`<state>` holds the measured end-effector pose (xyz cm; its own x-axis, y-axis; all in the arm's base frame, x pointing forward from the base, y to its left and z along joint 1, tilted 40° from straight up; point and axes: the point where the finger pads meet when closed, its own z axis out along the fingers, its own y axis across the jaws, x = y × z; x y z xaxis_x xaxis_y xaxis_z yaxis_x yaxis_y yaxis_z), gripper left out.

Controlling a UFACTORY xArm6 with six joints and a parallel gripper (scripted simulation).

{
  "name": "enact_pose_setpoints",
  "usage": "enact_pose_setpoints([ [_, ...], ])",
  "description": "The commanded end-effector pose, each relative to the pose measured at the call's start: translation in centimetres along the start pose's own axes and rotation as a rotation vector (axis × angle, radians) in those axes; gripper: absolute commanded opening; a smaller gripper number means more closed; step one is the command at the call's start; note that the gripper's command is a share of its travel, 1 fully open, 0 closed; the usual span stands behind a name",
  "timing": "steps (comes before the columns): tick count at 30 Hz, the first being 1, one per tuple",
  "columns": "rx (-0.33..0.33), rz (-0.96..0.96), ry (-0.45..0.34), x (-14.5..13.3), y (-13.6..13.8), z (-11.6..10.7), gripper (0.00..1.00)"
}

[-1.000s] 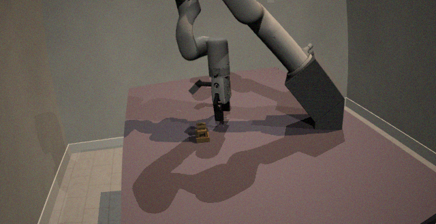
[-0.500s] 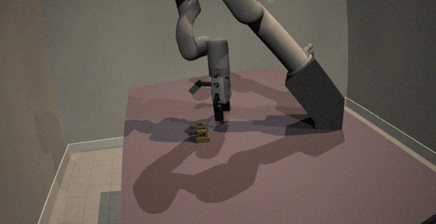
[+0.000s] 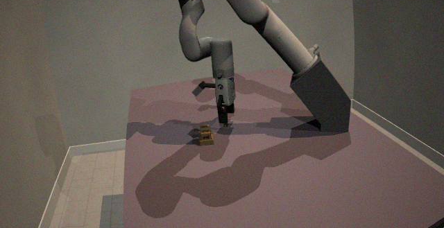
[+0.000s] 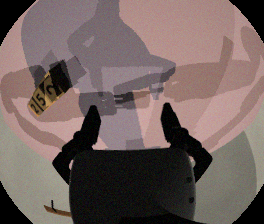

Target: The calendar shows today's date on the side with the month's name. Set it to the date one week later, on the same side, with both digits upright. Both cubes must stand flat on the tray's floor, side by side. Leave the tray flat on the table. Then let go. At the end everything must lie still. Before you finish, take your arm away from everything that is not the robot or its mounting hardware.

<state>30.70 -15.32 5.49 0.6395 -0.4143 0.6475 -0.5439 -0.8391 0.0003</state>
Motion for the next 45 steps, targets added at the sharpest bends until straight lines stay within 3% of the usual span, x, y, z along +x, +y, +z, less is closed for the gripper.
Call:
enact_pose_setpoints([
  [1,0.000,0.000,0.001,0.0,0.0,0.0,1.00],
  [11,0.000,0.000,0.001,0.0,0.0,-1.2,1.00],
  [18,0.000,0.000,0.001,0.0,0.0,-4.5,1.00],
  [23,0.000,0.000,0.000,0.0,0.0,-5.8,1.00],
  [45,0.003,0.021,0.006,0.2,-0.3,-6.0,1.00],
])
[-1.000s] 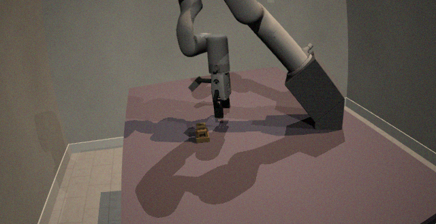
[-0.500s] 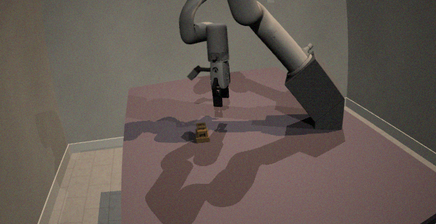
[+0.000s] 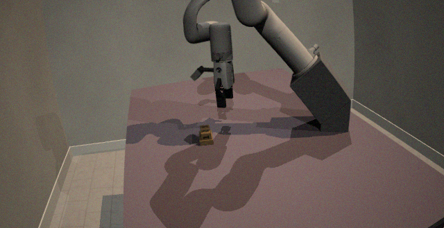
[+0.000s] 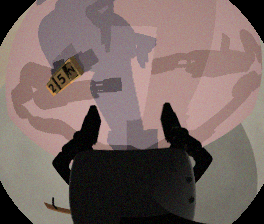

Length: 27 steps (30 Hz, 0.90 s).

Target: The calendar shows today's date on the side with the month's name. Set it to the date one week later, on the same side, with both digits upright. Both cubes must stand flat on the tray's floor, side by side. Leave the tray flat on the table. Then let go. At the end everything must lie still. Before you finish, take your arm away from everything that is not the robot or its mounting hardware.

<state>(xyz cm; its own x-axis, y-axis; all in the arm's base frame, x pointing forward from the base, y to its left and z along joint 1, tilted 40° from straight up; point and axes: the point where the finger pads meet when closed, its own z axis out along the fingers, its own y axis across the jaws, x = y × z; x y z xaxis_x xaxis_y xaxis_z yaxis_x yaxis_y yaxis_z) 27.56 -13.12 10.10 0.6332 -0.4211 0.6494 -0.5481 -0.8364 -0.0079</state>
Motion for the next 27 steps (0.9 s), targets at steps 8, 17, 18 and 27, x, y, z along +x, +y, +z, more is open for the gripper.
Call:
enact_pose_setpoints([
  [8,0.028,0.263,0.059,2.5,-3.8,-0.2,1.00],
  [17,0.042,0.469,0.082,3.9,-6.2,-0.5,1.00],
  [18,0.043,0.483,0.082,3.9,-6.4,-0.5,1.00],
  [27,0.045,0.770,0.078,5.0,-8.9,-1.2,1.00],
])
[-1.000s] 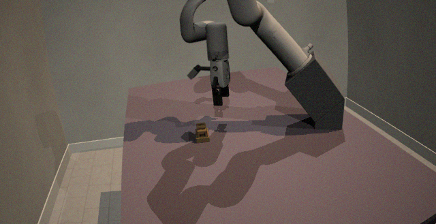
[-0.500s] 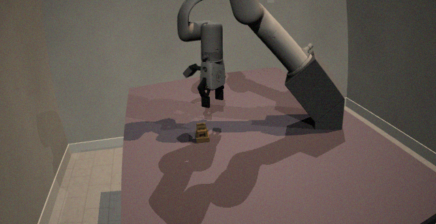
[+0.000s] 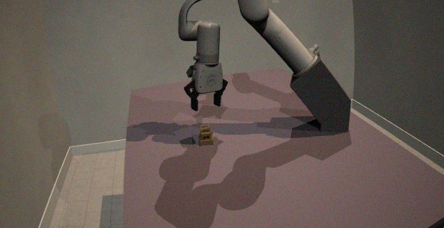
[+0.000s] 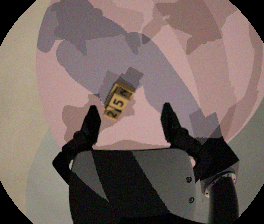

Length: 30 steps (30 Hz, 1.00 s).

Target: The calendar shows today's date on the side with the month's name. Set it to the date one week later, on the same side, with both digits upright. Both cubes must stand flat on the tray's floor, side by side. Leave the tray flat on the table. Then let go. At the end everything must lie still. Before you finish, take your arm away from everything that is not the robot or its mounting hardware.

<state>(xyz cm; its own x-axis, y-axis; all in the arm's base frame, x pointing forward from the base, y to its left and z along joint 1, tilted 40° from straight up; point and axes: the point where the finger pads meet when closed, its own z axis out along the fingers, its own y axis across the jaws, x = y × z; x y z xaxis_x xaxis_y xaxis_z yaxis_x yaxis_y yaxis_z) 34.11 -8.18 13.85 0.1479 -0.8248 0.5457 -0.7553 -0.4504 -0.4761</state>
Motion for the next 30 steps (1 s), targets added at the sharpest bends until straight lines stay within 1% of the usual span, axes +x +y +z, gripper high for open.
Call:
enact_pose_setpoints([
  [1,-0.049,0.165,0.019,-0.5,-1.5,-0.2,1.00],
  [4,-0.059,0.247,0.015,-0.8,-2.0,-0.4,1.00],
  [7,-0.059,0.251,0.015,-0.8,-2.1,-0.4,1.00],
  [9,-0.078,0.359,0.007,-1.4,-2.6,-0.6,1.00],
  [12,-0.087,0.404,0.002,-1.6,-2.8,-0.7,1.00],
  [15,-0.110,0.495,-0.009,-2.3,-3.0,-1.0,1.00],
  [20,-0.120,0.532,-0.014,-2.6,-3.1,-1.1,1.00],
  [21,-0.120,0.532,-0.014,-2.6,-3.1,-1.1,0.49],
  [30,-0.120,0.532,-0.014,-2.6,-3.1,-1.1,0.49],
])
